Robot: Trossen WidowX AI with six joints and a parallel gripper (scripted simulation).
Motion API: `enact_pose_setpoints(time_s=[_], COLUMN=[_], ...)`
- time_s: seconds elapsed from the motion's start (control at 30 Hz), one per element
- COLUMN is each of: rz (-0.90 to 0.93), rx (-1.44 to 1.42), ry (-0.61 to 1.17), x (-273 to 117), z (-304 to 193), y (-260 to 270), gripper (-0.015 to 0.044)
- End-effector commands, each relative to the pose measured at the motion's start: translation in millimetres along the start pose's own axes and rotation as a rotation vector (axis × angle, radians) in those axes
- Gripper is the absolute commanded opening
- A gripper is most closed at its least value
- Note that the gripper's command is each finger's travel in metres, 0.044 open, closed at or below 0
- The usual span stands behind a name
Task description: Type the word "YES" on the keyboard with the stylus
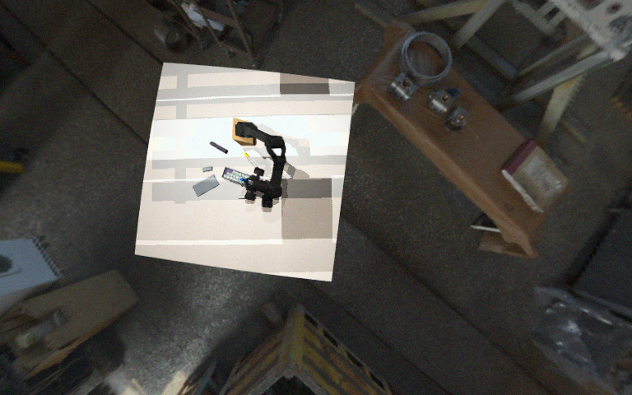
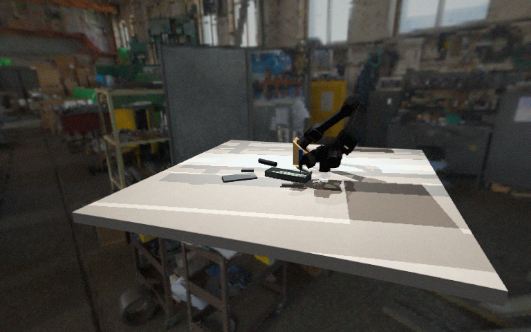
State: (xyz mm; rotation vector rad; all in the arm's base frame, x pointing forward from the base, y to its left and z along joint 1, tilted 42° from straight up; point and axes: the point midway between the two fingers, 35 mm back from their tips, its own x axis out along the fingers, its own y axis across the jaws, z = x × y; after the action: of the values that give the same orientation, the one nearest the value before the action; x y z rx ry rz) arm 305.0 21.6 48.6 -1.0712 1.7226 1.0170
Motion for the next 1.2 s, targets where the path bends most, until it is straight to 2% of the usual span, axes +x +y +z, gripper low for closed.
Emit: enact_pose_setpoints(time_s=[0.0, 1.17], rz=[0.003, 0.004], rx=[0.005, 0.005], ry=[-0.001, -0.001], x=[2.2, 6.8], z=[2.3, 10.2], y=[-0.3, -0.3], gripper=[0.0081, 0.0081])
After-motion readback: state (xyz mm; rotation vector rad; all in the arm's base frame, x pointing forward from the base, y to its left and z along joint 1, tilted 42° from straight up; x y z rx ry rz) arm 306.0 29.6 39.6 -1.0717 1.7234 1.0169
